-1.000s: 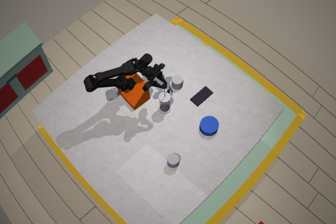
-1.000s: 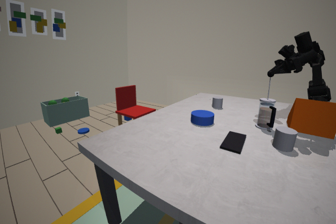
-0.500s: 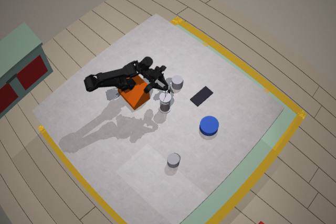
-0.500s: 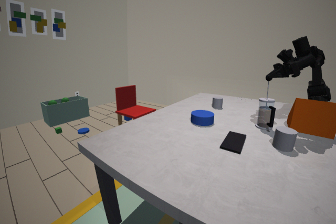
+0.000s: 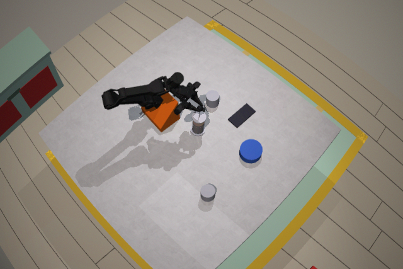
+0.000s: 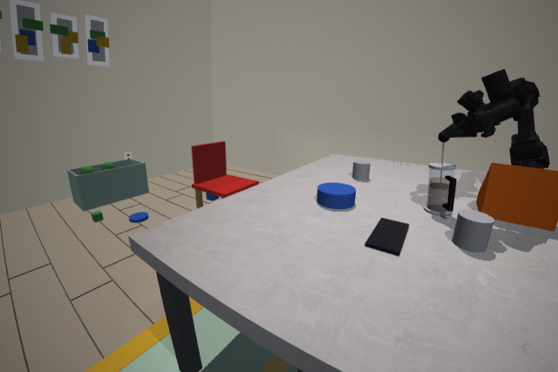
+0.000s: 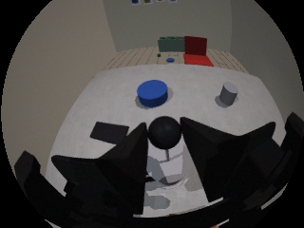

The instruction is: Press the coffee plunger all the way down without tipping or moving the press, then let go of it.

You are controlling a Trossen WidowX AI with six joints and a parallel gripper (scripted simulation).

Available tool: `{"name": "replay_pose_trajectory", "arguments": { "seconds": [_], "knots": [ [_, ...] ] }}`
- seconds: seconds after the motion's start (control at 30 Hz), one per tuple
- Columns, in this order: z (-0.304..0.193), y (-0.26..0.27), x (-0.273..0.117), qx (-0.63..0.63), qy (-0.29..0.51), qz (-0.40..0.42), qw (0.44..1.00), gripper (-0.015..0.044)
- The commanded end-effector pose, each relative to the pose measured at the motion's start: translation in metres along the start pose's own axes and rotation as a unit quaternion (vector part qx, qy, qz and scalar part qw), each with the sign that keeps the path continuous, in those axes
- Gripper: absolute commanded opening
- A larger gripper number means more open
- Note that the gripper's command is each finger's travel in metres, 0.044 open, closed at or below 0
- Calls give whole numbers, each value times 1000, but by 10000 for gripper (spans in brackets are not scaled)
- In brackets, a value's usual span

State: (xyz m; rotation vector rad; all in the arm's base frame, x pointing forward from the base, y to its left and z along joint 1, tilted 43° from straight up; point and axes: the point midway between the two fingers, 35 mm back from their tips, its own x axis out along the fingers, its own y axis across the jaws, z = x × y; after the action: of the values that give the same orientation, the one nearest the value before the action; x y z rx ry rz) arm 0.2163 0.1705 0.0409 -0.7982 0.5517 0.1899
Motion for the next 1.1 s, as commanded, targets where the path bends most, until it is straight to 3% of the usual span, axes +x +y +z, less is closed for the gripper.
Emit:
{"name": "replay_pose_trajectory", "arguments": {
  "seconds": [0.0,1.07],
  "knots": [
    [-24,2,8,-15,23,5,1000,123],
    [-41,-1,37,-16,19,2,1000,123]
  ]
}}
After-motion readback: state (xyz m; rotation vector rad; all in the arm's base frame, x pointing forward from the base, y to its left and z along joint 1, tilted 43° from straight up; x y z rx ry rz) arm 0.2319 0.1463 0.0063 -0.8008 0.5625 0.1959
